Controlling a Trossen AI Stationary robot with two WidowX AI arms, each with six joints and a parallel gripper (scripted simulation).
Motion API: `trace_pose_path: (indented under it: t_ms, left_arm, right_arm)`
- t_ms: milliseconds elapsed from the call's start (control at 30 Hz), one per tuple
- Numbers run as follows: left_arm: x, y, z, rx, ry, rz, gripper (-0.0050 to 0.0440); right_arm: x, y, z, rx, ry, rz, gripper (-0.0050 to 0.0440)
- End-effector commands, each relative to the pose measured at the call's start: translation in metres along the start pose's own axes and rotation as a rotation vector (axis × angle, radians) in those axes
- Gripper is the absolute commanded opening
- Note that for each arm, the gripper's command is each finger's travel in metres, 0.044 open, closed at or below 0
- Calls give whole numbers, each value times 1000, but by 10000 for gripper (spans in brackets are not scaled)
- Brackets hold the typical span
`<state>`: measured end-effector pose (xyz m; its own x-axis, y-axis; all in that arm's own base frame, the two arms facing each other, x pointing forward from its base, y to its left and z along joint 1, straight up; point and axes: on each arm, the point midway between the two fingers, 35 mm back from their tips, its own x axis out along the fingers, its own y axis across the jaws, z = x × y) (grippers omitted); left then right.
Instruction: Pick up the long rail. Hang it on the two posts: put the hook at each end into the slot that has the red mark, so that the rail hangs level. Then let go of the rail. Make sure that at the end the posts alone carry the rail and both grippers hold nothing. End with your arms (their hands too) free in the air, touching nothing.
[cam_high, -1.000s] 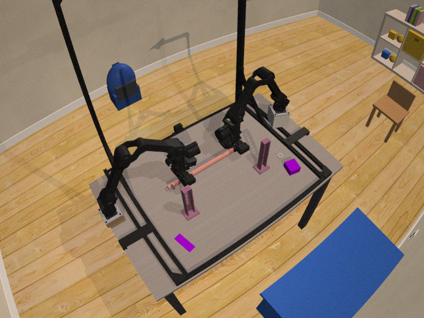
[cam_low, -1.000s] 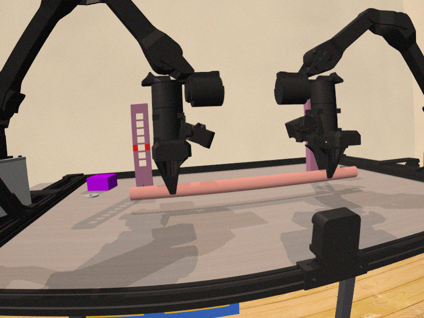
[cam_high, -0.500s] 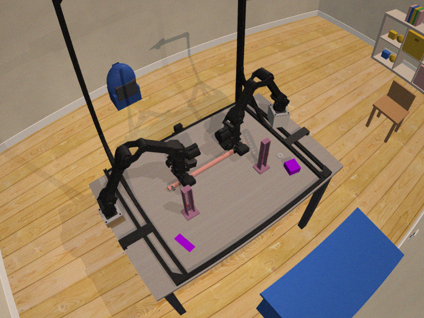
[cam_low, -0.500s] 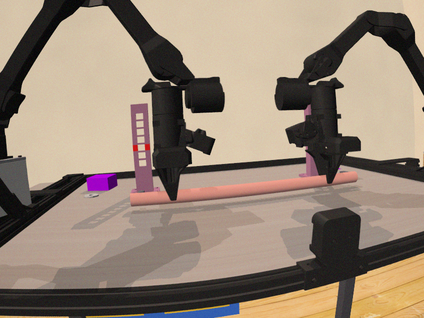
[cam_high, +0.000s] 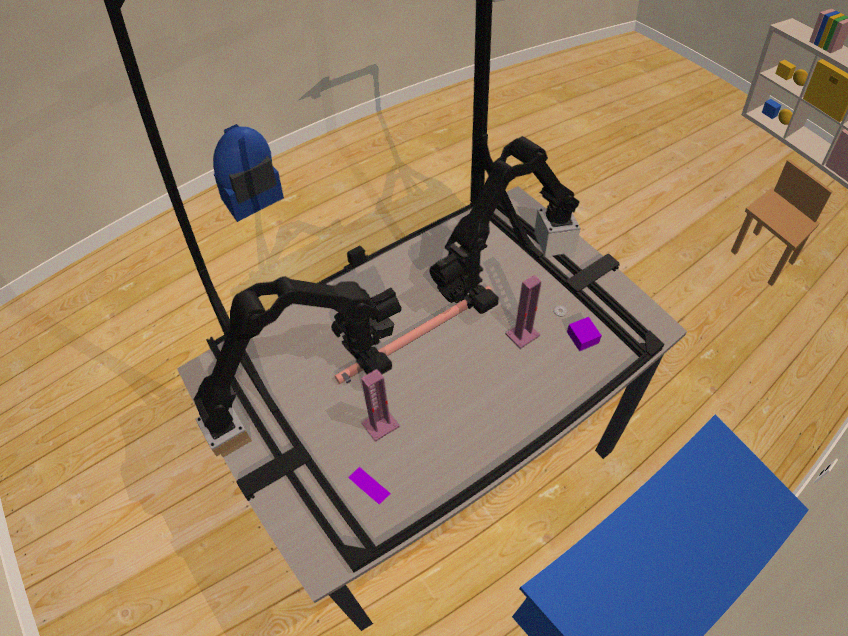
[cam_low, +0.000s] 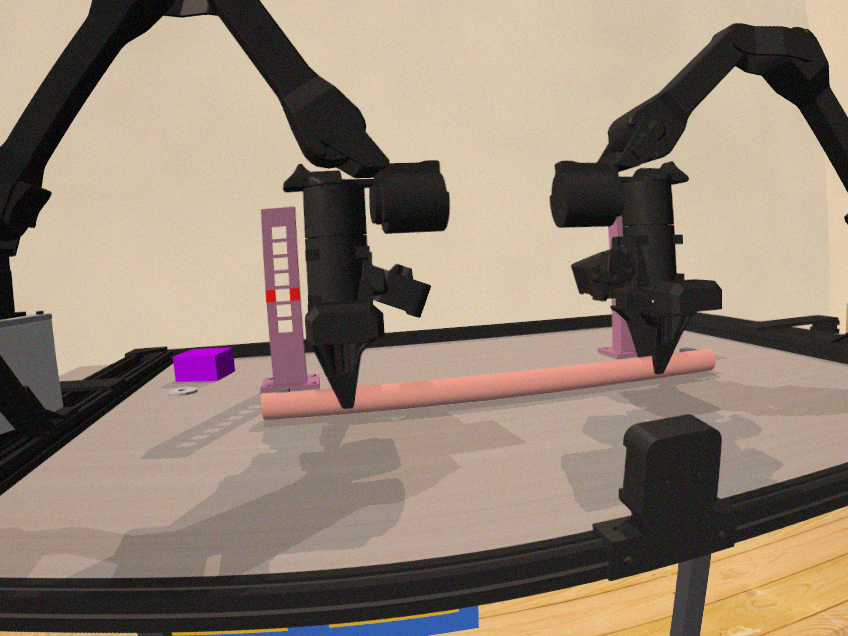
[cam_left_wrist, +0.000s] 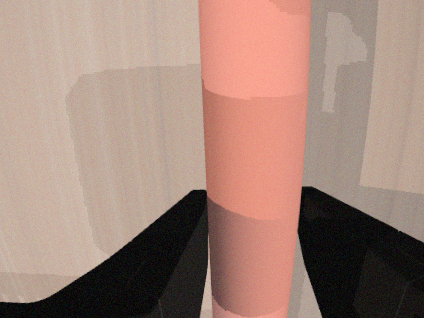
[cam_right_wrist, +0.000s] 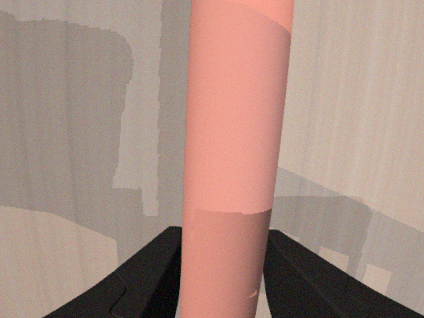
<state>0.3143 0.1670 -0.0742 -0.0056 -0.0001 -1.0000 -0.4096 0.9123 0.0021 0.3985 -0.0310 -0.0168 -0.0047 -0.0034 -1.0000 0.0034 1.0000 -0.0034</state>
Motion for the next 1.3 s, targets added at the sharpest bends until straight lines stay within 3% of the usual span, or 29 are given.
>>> trace_pose_path:
  t_ms: [0,200,267,467,633,967,1267]
  left_arm:
    - [-1,0,0,0,0,0,168]
    - [-1,0,0,0,0,0,312]
    - [-1,0,0,0,0,0,312]
    - [-1,0,0,0,0,0,440]
    - [-4,0,0,0,0,0,440]
    - [-45,0,-3,0,0,0,440]
    - [-46,0,-3,0,0,0,440]
  right_arm:
    - [-1,0,0,0,0,0,168]
    - [-1,0,0,0,0,0,312]
    - [-1,0,0,0,0,0,312]
    - [-1,0,0,0,0,0,440]
    - [-4,0,0,0,0,0,440]
    - [-45,0,-3,0,0,0,440]
    - [-46,0,-3,0,0,0,440]
